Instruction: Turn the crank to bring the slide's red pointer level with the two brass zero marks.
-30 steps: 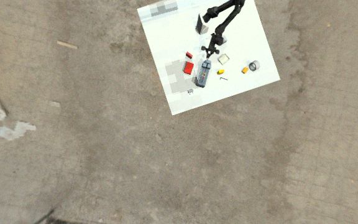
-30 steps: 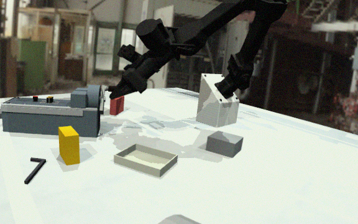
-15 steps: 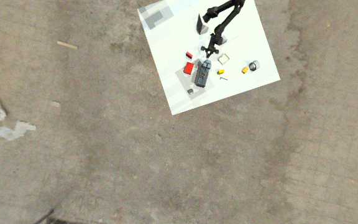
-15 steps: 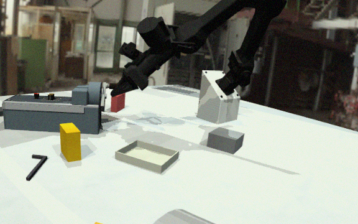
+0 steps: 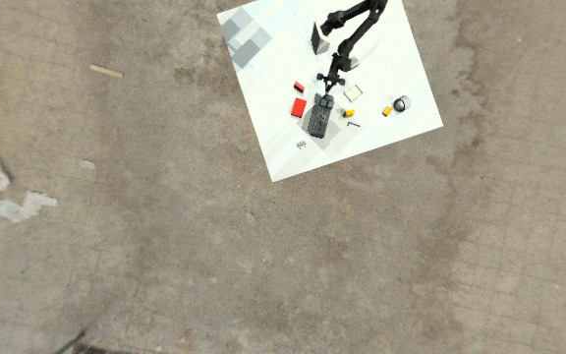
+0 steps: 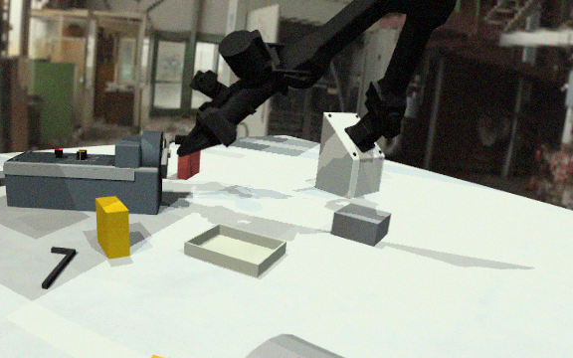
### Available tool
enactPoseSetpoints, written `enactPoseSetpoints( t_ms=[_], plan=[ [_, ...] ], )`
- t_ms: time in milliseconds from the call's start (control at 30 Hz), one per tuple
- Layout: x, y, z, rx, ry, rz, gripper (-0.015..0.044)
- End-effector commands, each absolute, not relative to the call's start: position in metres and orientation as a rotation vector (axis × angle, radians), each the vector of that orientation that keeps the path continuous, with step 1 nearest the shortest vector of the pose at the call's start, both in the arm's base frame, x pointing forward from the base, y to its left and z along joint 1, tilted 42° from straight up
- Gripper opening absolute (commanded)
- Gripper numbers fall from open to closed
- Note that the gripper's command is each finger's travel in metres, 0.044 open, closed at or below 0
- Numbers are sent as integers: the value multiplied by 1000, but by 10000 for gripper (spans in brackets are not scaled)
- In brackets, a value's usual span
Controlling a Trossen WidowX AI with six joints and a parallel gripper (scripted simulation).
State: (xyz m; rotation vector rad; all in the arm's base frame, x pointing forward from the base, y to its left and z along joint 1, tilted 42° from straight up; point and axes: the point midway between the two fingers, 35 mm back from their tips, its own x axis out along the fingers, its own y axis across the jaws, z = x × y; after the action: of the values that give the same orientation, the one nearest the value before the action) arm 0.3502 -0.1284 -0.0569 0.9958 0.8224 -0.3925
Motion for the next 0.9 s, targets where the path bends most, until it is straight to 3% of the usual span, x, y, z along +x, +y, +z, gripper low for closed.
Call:
enactPoseSetpoints(
  t_ms=[0,867],
  plan=[
    [347,-127,-66,993,838,-405,0],
    [353,-108,-85,995,838,-404,0]
  ],
)
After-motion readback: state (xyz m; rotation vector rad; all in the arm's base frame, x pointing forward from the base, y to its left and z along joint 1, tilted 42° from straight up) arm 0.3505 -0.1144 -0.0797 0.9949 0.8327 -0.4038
